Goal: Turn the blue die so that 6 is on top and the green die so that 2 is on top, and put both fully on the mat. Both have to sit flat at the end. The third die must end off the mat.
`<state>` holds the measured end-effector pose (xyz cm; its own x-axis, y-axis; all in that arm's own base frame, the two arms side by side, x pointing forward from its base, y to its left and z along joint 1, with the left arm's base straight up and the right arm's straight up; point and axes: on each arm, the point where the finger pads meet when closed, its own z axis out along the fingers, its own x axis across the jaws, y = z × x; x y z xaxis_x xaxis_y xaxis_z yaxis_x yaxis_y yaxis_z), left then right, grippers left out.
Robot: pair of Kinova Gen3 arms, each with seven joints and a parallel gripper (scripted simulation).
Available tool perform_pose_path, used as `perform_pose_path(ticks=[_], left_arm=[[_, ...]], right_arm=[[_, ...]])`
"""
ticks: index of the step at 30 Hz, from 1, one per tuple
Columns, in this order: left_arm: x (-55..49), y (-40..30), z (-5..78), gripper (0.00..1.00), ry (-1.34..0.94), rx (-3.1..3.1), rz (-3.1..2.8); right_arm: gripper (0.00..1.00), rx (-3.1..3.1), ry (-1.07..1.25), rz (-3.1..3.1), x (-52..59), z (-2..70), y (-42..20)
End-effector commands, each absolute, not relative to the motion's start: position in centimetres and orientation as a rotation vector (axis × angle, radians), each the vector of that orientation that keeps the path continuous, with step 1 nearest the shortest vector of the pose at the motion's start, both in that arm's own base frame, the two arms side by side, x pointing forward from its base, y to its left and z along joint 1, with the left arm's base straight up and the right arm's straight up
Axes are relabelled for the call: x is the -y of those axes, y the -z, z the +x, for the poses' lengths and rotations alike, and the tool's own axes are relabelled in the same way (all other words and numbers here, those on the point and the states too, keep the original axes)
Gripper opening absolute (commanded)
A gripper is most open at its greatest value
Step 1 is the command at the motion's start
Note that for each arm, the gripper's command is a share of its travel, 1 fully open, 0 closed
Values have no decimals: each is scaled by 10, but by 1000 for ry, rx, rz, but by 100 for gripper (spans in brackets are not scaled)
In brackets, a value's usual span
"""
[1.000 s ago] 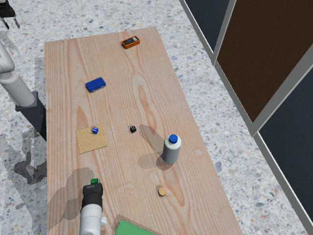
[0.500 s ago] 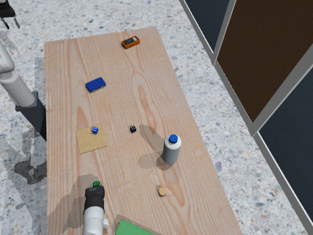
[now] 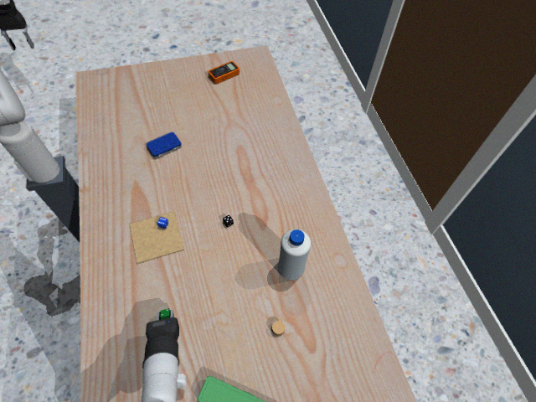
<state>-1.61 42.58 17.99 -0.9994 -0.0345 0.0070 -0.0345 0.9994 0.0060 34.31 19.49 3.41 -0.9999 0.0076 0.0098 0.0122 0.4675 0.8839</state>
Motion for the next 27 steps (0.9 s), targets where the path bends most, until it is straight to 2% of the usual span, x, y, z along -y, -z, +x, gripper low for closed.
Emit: perform_pose_path(ticks=[1, 27], left_arm=[[-425, -180, -14, 100, 0, 3141, 50], [-425, -180, -14, 100, 0, 3141, 50]], right_arm=[[49, 2697, 1621, -13, -195, 347, -33], [49, 2697, 1621, -13, -195, 347, -26]])
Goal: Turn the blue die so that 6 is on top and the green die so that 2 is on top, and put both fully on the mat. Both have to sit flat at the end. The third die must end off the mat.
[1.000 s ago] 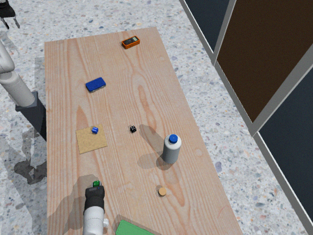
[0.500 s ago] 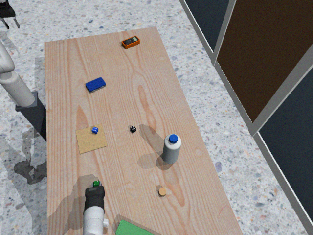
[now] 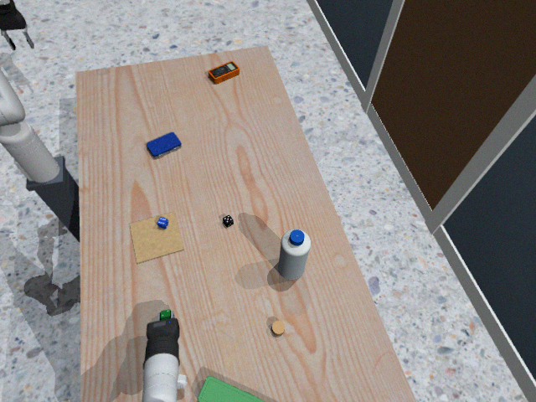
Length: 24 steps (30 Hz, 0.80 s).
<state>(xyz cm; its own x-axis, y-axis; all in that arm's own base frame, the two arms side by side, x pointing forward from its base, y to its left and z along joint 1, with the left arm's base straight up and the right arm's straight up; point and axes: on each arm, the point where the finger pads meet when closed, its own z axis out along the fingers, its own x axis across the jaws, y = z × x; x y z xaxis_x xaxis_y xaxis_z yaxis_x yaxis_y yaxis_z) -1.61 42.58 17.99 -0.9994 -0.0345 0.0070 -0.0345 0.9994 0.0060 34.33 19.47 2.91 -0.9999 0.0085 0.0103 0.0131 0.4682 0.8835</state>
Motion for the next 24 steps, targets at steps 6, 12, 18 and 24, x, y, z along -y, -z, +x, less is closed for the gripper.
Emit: perform_pose_path(ticks=[6, 12, 18, 24], left_arm=[[-425, -180, -14, 100, 0, 3141, 50], [-425, -180, -14, 100, 0, 3141, 50], [-425, -180, -14, 100, 0, 3141, 50], [-425, -180, -14, 100, 0, 3141, 50]], right_arm=[[49, 2697, 1621, -13, -195, 347, -22], [49, 2697, 1621, -13, -195, 347, -20], [49, 2697, 1621, -13, -195, 347, -20], [49, 2697, 1621, -13, -195, 347, -20]])
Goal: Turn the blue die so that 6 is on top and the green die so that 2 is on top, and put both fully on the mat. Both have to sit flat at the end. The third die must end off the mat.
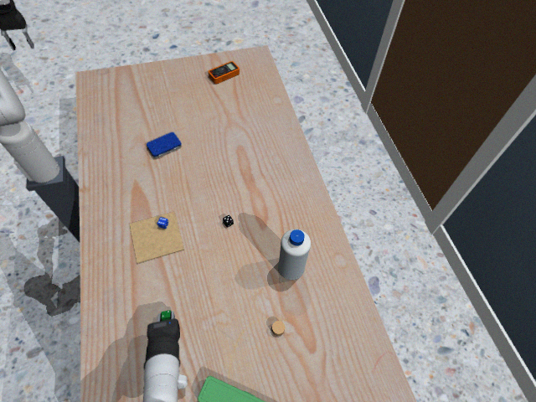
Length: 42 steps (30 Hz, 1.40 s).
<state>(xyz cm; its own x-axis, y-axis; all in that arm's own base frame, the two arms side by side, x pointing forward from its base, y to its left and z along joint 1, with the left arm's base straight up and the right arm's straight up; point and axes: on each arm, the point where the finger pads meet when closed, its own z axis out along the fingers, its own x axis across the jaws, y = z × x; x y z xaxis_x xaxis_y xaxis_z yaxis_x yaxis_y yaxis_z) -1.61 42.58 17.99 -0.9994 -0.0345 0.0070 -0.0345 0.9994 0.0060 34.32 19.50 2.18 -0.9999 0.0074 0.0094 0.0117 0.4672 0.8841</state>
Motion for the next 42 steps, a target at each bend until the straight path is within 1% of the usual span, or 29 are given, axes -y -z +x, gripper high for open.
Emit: perform_pose_path(ticks=[1, 10, 11, 13, 14, 16, 17, 19, 20, 24, 25, 42], left_arm=[[-425, -180, -14, 100, 0, 3141, 50], [-425, -180, -14, 100, 0, 3141, 50], [-425, -180, -14, 100, 0, 3141, 50], [-425, -180, -14, 100, 0, 3141, 50], [-425, -180, -14, 100, 0, 3141, 50], [-425, -180, -14, 100, 0, 3141, 50], [-425, -180, -14, 100, 0, 3141, 50], [-425, -180, -14, 100, 0, 3141, 50], [-425, -180, -14, 100, 0, 3141, 50], [-425, -180, -14, 100, 0, 3141, 50], [-425, -180, -14, 100, 0, 3141, 50], [-425, -180, -14, 100, 0, 3141, 50]], right_arm=[[49, 2697, 1621, -13, -195, 347, -20], [49, 2697, 1621, -13, -195, 347, -20], [55, 2697, 1621, -13, -195, 347, -20], [55, 2697, 1621, -13, -195, 347, -20], [61, 2697, 1621, -13, -195, 347, -20], [61, 2697, 1621, -13, -195, 347, -20], [67, 2697, 1621, -13, -195, 347, -20], [67, 2697, 1621, -13, -195, 347, -20], [73, 2697, 1621, -13, -195, 347, -20], [73, 2697, 1621, -13, -195, 347, -20], [79, 2697, 1621, -13, -195, 347, -20], [79, 2697, 1621, -13, -195, 347, -20]])
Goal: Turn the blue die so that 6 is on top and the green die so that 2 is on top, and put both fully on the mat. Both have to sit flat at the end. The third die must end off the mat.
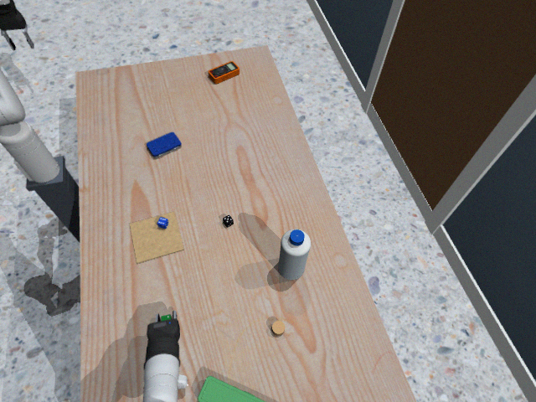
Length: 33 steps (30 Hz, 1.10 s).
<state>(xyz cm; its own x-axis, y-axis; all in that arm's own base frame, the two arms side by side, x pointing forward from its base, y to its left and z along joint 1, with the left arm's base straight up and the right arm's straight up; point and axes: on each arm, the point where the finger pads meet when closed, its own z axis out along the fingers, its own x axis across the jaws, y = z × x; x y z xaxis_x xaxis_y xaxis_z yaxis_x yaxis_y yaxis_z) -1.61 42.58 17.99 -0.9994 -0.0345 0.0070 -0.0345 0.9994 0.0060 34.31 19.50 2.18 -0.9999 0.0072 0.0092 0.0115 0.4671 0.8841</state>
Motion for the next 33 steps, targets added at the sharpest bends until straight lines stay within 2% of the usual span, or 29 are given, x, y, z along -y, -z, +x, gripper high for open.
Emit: perform_pose_path(ticks=[1, 33], left_arm=[[-425, -180, -14, 100, 0, 3141, 50], [-425, -180, -14, 100, 0, 3141, 50]], right_arm=[[79, 2697, 1621, -13, -195, 347, -20], [79, 2697, 1621, -13, -190, 347, -23]])
